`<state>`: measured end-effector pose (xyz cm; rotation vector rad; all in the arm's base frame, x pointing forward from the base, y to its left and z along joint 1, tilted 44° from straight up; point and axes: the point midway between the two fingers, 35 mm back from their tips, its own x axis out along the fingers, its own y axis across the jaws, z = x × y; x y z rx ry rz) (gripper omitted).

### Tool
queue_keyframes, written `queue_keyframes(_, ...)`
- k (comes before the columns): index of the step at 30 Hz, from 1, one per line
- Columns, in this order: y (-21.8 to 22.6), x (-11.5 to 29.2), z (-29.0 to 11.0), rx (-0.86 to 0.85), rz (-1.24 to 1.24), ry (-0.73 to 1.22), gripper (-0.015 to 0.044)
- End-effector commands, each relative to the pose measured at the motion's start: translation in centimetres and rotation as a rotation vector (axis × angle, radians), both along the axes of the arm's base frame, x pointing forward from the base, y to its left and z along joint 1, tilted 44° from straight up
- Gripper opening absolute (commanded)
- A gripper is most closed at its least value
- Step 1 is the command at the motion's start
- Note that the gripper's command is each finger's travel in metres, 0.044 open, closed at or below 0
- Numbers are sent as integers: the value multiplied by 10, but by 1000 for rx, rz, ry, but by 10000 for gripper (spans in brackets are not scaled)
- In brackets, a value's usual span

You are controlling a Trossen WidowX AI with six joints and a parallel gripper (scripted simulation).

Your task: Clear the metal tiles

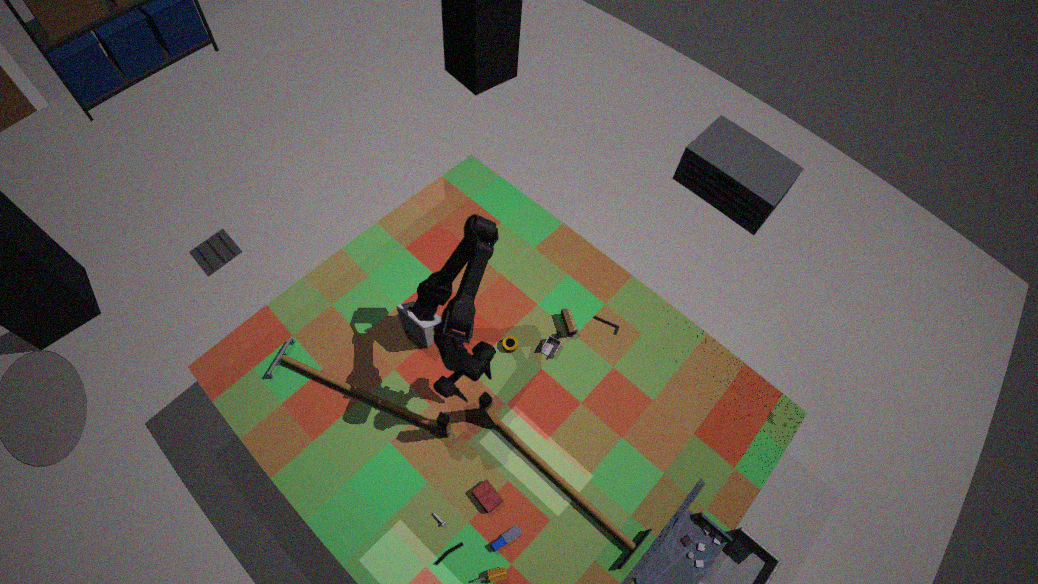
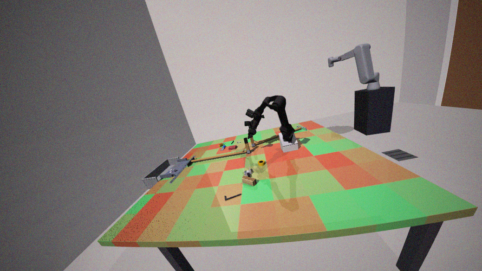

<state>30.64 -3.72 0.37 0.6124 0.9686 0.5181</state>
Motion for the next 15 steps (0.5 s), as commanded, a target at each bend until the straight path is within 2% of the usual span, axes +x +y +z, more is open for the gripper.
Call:
queue_keyframes(1, 3, 0, -4, 1, -2, 6, 440)
queue_keyframes(15, 16, 12, -18, -3, -1, 9, 440)
